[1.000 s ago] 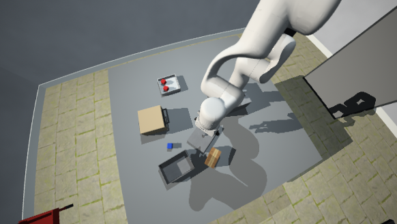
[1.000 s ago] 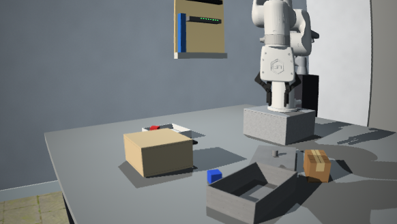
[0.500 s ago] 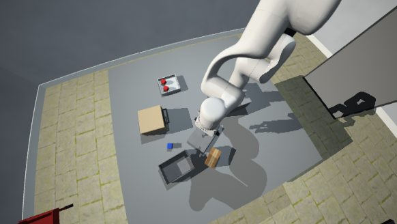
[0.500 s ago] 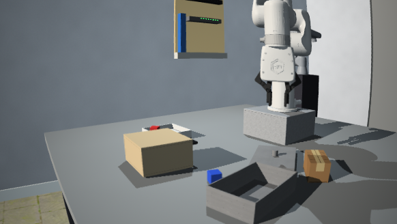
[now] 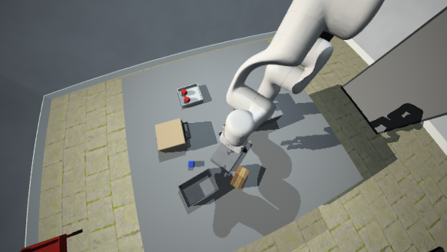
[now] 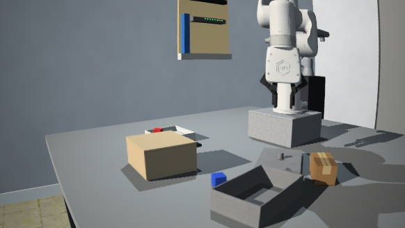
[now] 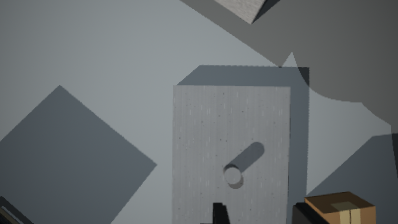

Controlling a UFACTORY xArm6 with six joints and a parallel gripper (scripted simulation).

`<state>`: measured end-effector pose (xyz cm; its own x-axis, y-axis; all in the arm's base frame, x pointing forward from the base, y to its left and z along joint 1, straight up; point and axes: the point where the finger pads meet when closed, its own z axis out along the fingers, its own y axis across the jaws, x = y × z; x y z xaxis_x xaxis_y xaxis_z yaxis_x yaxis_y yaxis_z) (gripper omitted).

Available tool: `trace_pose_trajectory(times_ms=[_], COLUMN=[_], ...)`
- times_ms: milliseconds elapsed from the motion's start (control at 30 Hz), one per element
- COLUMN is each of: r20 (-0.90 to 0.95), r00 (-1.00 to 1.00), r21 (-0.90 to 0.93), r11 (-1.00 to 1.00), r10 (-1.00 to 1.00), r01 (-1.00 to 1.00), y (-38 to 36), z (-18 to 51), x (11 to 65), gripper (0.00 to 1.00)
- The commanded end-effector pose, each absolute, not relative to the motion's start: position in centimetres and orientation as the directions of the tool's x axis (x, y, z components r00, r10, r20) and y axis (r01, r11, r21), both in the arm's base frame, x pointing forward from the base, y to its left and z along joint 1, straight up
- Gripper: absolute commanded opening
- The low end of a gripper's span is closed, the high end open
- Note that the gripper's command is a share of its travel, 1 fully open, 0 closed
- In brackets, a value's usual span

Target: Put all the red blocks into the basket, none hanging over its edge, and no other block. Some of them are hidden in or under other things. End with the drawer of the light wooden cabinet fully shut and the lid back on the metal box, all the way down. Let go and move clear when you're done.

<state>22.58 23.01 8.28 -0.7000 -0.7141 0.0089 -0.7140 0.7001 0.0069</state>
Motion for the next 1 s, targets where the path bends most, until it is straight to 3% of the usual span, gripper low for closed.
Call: trace_pose_trajectory(times_ms=[0,967], r20=[0.005,0.005], r00=[-0.700,-0.700], r21=[0.007,0.007], r11=[0.700,0.700], r10=[-0.714,-0.714], r01=[-0.714,-0.714], y=[23.1,23.1], z=[8.4,3.7], x=[22.7,22.6], gripper=[0.44,0.44])
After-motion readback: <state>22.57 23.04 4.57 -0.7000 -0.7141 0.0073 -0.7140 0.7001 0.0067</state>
